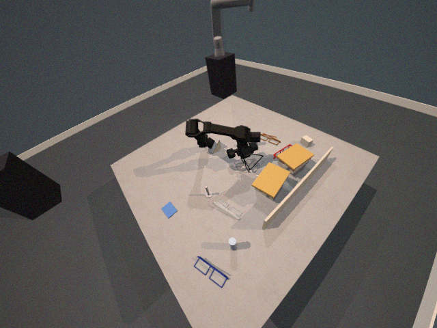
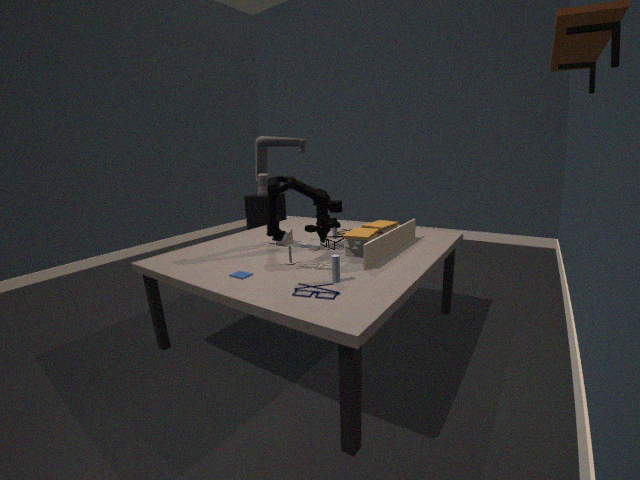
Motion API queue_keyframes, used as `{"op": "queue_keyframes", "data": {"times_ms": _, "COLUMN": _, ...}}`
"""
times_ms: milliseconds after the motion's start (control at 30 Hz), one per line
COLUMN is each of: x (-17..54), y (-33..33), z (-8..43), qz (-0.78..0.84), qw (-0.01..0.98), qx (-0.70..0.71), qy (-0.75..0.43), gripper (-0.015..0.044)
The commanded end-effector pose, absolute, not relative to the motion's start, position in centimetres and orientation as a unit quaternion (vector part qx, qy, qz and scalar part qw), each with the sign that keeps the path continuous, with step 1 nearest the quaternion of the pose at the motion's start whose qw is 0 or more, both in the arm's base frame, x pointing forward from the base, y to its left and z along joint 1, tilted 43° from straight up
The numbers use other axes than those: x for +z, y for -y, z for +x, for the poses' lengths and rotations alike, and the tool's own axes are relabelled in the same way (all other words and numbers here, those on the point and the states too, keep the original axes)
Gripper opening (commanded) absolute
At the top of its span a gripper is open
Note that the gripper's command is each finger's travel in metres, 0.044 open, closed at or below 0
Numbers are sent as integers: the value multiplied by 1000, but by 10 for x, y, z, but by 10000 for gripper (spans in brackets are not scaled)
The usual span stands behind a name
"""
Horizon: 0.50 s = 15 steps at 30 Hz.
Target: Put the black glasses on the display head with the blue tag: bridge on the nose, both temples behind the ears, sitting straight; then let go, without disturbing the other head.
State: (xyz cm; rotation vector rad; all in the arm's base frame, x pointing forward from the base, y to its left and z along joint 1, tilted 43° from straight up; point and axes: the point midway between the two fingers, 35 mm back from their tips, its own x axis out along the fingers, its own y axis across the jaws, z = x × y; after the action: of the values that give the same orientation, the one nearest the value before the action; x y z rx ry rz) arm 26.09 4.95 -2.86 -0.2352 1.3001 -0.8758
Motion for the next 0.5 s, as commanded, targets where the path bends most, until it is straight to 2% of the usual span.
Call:
{"op": "queue_keyframes", "data": {"times_ms": 0, "x": -28, "y": -49, "z": 261, "qz": -106, "qw": 702, "qx": -393, "qy": -584, "gripper": 0}}
{"op": "queue_keyframes", "data": {"times_ms": 467, "x": 10, "y": -89, "z": 266, "qz": -105, "qw": 703, "qx": -391, "qy": -585, "gripper": 0}}
